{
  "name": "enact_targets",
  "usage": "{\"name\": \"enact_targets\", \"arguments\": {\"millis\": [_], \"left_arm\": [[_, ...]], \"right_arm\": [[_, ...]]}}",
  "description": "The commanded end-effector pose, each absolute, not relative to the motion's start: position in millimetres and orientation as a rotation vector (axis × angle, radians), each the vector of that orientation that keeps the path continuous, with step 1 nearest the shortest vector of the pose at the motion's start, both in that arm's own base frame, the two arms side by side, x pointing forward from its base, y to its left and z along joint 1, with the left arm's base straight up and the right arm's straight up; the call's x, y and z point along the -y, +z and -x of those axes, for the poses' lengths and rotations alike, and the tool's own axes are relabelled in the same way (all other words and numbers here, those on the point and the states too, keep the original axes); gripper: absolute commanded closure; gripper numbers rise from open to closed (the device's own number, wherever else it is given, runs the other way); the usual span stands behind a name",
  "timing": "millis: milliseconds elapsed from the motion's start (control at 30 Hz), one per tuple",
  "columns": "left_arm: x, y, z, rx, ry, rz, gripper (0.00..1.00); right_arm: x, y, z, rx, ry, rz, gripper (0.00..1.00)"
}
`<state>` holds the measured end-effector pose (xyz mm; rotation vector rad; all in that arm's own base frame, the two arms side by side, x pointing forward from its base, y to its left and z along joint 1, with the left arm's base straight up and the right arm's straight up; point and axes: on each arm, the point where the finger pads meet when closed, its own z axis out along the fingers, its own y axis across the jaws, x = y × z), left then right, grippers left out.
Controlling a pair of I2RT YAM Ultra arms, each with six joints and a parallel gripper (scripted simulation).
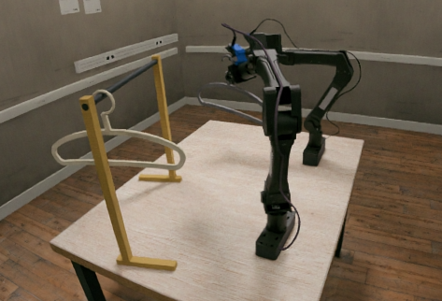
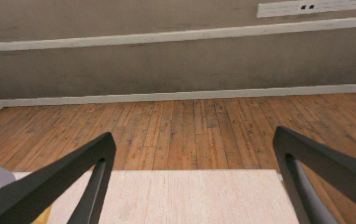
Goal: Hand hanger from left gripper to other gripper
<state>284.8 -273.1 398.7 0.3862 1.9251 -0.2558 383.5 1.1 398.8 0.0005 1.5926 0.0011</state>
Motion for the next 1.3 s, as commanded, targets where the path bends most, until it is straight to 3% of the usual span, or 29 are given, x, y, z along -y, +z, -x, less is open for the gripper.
{"name": "enact_targets", "arguments": {"millis": [0,533,567,600,767,1100,1267], "left_arm": [[271.4,405.8,-284.1,-1.910,-0.269,-0.373,1.00],[271.4,405.8,-284.1,-1.910,-0.269,-0.373,1.00],[271.2,405.3,-284.0,-1.912,-0.267,-0.374,0.93],[271.2,405.3,-284.0,-1.912,-0.267,-0.374,1.00],[271.2,405.3,-284.0,-1.912,-0.267,-0.374,0.99],[271.2,405.3,-284.0,-1.912,-0.267,-0.374,0.99],[271.2,405.3,-284.0,-1.912,-0.267,-0.374,0.99]], "right_arm": [[-1.0,407.2,-381.6,-1.571,0.000,0.000,0.00],[-1.0,407.2,-381.6,-1.571,0.000,0.000,0.00],[-1.0,407.2,-381.6,-1.571,0.000,0.000,0.00],[-1.0,407.2,-381.6,-1.571,0.000,0.000,0.00],[-1.0,407.2,-381.6,-1.571,0.000,0.000,0.00],[-65.0,418.4,-347.1,-1.440,0.301,0.250,0.00],[-115.4,417.3,-300.9,-1.299,0.536,0.459,0.00]]}}
